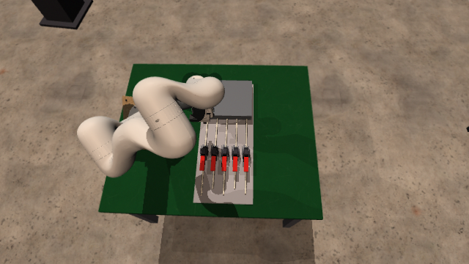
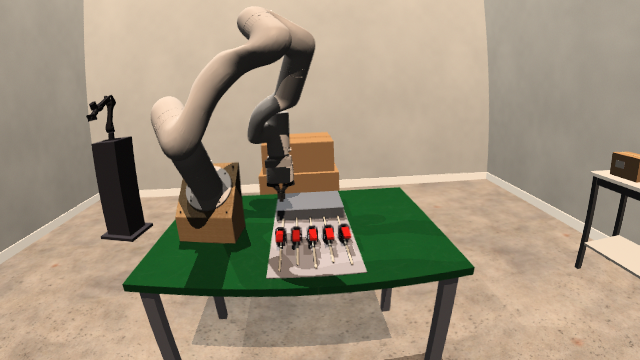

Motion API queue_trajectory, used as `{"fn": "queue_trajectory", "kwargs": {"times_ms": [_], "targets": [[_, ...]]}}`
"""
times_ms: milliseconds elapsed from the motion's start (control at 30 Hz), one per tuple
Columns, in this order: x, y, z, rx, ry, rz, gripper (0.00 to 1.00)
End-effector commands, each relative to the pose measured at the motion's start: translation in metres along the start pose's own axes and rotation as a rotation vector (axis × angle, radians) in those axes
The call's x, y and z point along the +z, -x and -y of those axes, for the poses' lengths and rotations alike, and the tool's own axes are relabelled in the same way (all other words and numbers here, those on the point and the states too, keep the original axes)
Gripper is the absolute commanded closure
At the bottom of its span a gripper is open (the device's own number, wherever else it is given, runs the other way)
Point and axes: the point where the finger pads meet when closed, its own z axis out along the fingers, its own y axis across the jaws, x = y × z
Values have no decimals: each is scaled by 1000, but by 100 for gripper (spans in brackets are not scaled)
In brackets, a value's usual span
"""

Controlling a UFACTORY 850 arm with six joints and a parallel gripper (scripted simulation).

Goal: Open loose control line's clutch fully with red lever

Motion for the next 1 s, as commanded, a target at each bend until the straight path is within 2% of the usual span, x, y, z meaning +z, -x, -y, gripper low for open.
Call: {"fn": "queue_trajectory", "kwargs": {"times_ms": [0,133,600,967], "targets": [[12,-22,21,-2,-3,5,100],[21,-38,32,0,-5,3,100],[37,-37,32,-1,-4,5,100],[82,-37,33,-1,-4,5,100]]}}
